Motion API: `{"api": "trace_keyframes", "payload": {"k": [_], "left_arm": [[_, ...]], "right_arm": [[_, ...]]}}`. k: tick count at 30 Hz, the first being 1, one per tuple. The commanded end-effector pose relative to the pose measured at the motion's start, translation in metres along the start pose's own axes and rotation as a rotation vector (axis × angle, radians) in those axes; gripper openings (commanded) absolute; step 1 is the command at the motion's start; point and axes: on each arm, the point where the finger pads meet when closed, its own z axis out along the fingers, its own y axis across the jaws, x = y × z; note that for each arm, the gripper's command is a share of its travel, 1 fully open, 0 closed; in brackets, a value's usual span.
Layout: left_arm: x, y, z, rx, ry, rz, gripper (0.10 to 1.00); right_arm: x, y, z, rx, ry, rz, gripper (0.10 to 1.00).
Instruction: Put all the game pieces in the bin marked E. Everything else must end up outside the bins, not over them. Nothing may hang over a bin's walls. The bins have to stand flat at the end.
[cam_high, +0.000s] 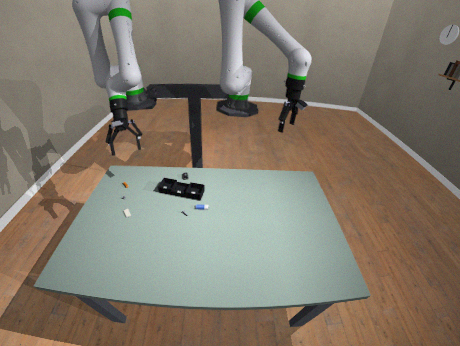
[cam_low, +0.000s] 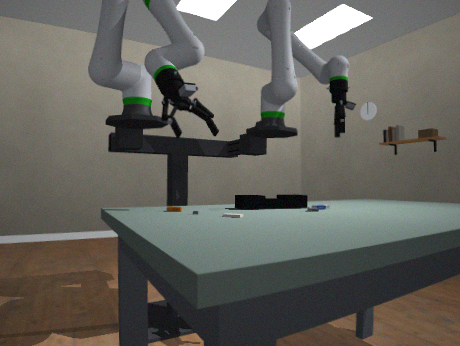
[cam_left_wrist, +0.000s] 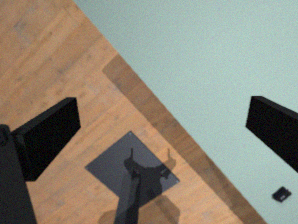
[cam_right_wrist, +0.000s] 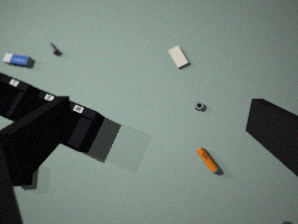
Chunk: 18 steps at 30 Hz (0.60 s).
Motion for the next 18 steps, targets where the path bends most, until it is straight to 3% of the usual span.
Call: {"api": "trace_keyframes", "payload": {"k": [1,18], "left_arm": [[0.001,0.000,-0.001,0.000,0.001,0.000,1.000],[0.001,0.000,-0.001,0.000,0.001,0.000,1.000]], "right_arm": [[-0.006,-0.028,0.006,-0.087,-0.121,0.019,1.000],[-0.035,-0.146,0.029,0.027,-0.212,0.079,1.000]]}}
